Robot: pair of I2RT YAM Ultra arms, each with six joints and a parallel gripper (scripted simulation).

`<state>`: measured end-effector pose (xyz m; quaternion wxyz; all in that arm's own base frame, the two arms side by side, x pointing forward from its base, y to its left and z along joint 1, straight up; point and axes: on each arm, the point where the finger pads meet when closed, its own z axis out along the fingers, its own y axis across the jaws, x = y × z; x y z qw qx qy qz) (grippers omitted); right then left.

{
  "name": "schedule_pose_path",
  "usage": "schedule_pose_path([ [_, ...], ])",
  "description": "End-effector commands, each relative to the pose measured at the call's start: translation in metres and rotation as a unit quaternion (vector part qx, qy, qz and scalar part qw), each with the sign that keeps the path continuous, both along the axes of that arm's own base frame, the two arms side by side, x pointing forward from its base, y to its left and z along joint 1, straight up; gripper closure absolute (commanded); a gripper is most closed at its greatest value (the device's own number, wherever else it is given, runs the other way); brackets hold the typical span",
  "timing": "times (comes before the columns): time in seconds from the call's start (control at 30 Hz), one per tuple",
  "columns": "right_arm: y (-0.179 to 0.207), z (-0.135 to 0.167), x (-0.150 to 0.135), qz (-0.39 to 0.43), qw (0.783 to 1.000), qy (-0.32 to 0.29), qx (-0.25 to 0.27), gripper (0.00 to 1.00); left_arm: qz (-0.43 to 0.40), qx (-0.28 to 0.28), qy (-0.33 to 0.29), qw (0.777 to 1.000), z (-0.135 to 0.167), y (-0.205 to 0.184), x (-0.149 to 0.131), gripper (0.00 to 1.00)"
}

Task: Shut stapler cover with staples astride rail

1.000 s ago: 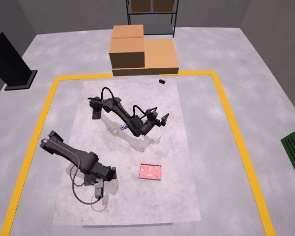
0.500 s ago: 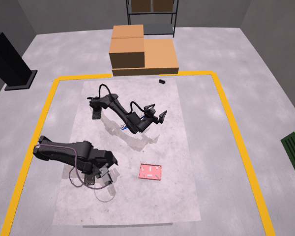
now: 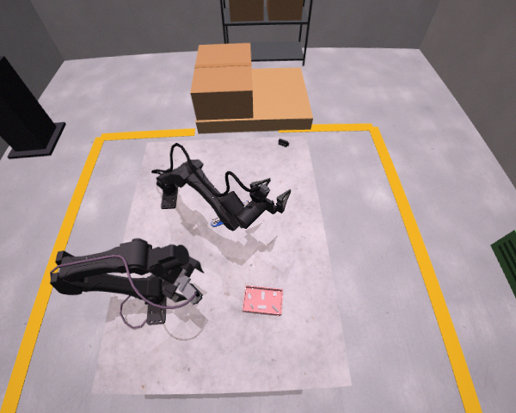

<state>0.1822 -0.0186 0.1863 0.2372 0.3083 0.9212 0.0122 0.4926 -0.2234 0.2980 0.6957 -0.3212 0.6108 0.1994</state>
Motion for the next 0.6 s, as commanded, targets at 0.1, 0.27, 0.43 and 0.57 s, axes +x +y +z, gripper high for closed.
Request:
schedule_pose_path([
  [0.1, 0.010, 0.006, 0.001, 0.068, 0.997, -0.031, -0.034, 0.00, -0.035, -0.014, -0.005, 0.999, 0.013, -0.006, -0.003, 0.00],
  [0.27, 0.022, 0.011, 0.001, 0.119, 0.991, -0.049, -0.046, 0.00, -0.046, -0.025, -0.016, 0.999, 0.018, -0.008, -0.003, 0.00],
  [0.43, 0.032, 0.016, -0.001, 0.165, 0.982, -0.067, -0.057, 0.00, -0.062, -0.038, -0.028, 0.997, 0.022, -0.010, -0.004, 0.00],
  [0.57, 0.037, 0.018, -0.002, 0.184, 0.978, -0.075, -0.061, 0.00, -0.071, -0.050, -0.036, 0.996, 0.022, -0.012, -0.005, 0.00],
])
